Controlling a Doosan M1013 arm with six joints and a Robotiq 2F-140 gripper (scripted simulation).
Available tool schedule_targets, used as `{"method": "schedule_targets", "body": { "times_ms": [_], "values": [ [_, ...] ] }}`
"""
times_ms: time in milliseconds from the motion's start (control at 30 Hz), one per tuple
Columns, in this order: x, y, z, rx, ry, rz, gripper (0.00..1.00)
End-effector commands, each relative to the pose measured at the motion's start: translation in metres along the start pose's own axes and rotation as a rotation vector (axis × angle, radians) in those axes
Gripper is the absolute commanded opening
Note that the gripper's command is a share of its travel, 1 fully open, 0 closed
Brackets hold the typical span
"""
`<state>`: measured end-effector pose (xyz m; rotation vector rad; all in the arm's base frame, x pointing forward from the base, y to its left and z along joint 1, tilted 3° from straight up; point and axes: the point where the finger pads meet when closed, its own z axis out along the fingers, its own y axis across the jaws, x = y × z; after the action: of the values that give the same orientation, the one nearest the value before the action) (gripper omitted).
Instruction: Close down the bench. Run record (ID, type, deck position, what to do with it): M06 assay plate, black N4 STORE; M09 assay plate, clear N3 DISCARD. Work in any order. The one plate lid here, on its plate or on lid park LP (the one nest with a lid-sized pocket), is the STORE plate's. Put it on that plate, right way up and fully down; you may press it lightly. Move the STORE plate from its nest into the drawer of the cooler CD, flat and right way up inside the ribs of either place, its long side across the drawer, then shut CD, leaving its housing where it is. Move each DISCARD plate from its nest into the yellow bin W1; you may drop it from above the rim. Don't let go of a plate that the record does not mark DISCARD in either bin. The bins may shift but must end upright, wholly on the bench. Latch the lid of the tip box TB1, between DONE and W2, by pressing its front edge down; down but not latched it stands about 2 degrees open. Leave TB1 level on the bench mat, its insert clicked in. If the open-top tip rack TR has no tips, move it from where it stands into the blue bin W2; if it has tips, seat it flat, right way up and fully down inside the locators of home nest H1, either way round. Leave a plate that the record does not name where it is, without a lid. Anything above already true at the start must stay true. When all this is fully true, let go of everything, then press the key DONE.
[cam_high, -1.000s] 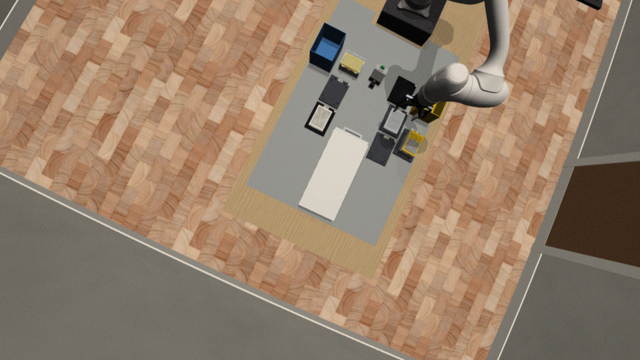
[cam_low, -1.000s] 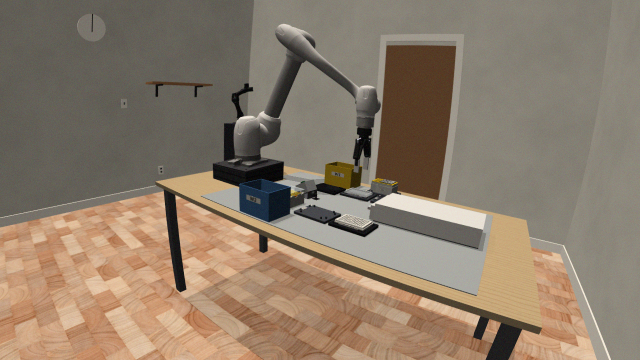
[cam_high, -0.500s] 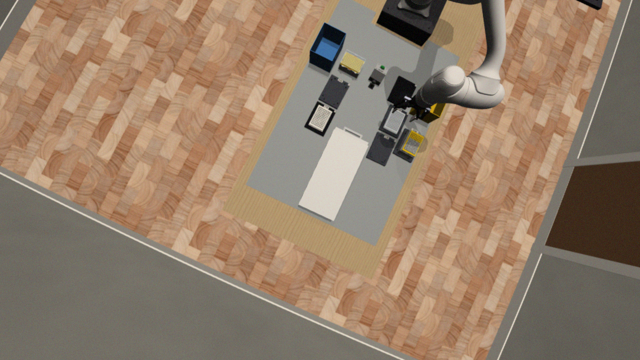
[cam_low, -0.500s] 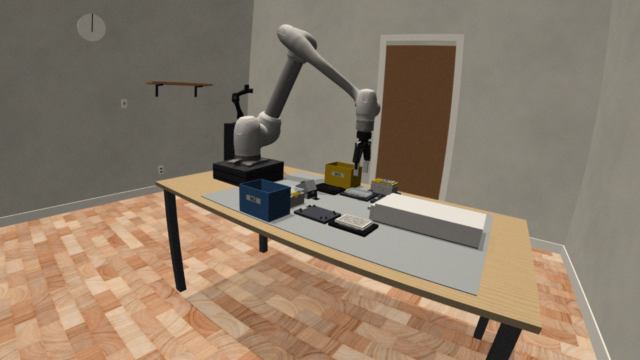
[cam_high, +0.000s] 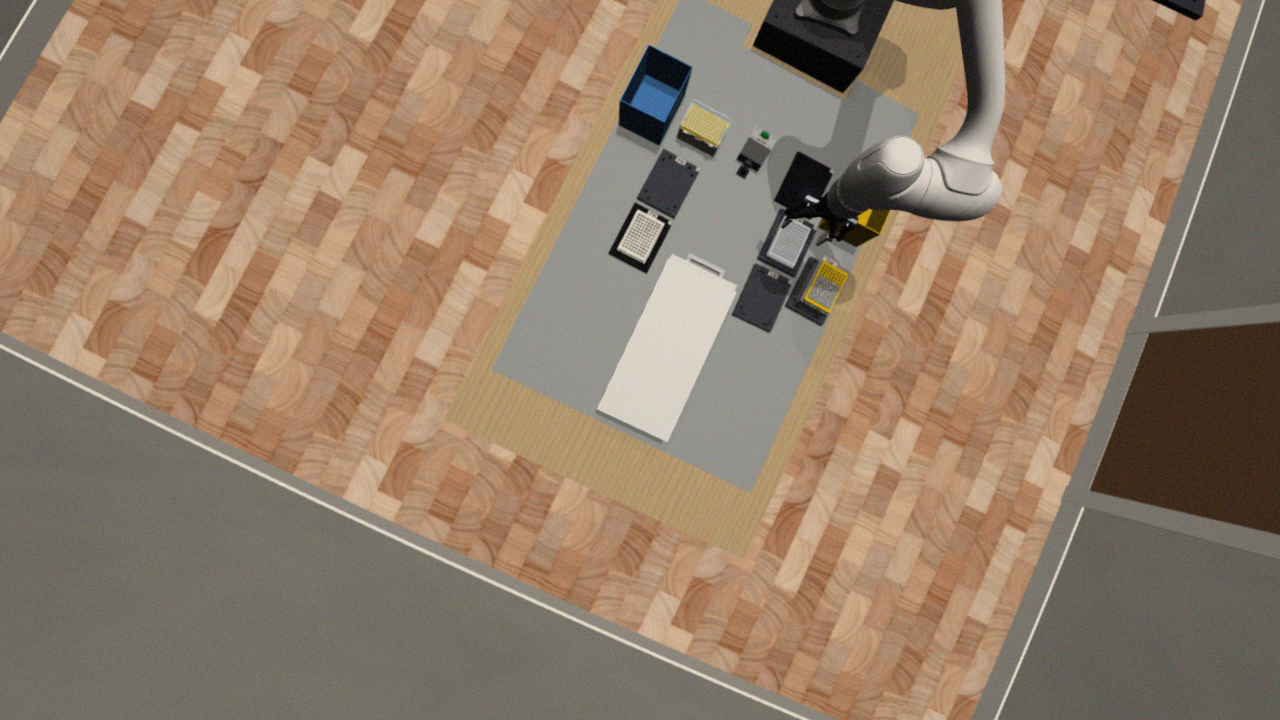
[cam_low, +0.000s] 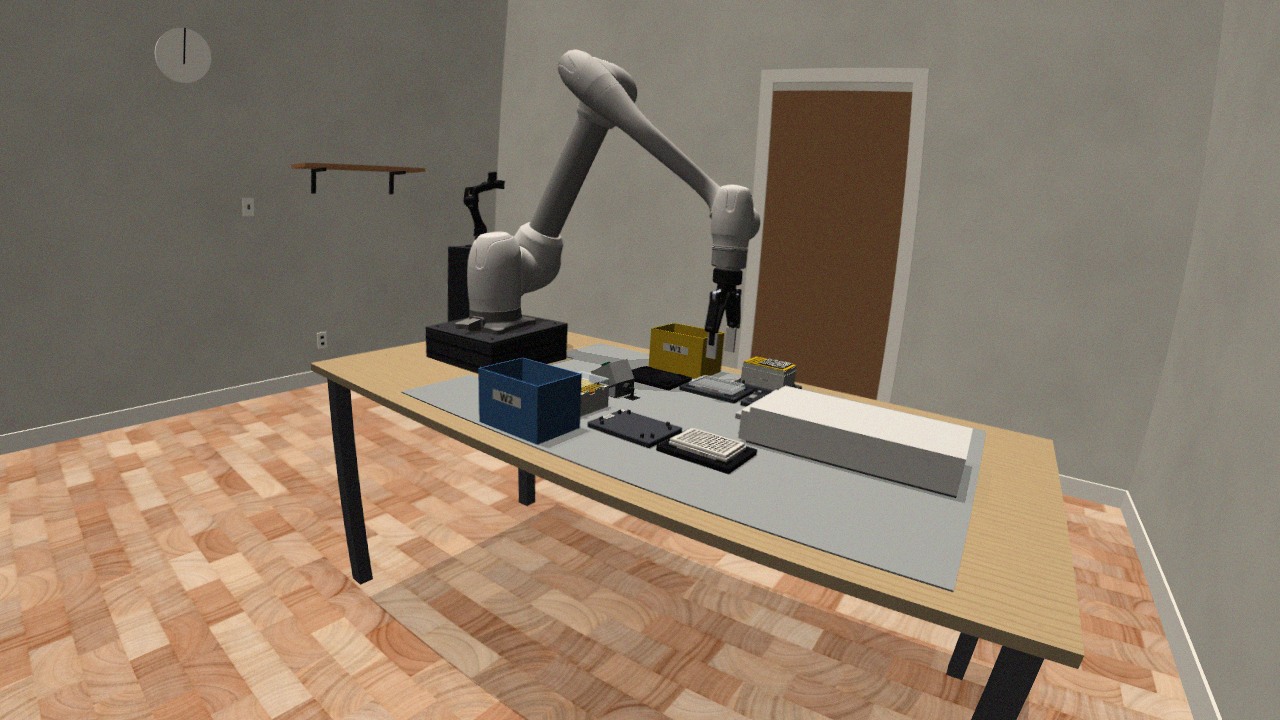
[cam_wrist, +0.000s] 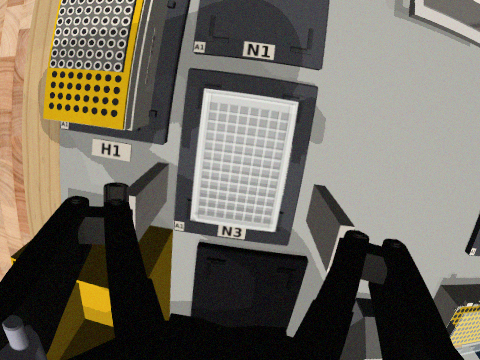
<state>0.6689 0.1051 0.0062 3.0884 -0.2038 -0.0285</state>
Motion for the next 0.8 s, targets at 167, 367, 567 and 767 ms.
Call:
{"method": "schedule_targets", "body": {
  "times_ms": [167, 367, 567, 767],
  "values": [
    [0.0, 0.0, 0.009, 0.0, 0.0, 0.0, 0.66],
    [0.0, 0.0, 0.017, 0.0, 0.0, 0.0, 0.66],
    [0.0, 0.0, 0.025, 0.0, 0.0, 0.0, 0.66],
    [0.0, 0.0, 0.031, 0.0, 0.0, 0.0, 0.66]
  ]
}}
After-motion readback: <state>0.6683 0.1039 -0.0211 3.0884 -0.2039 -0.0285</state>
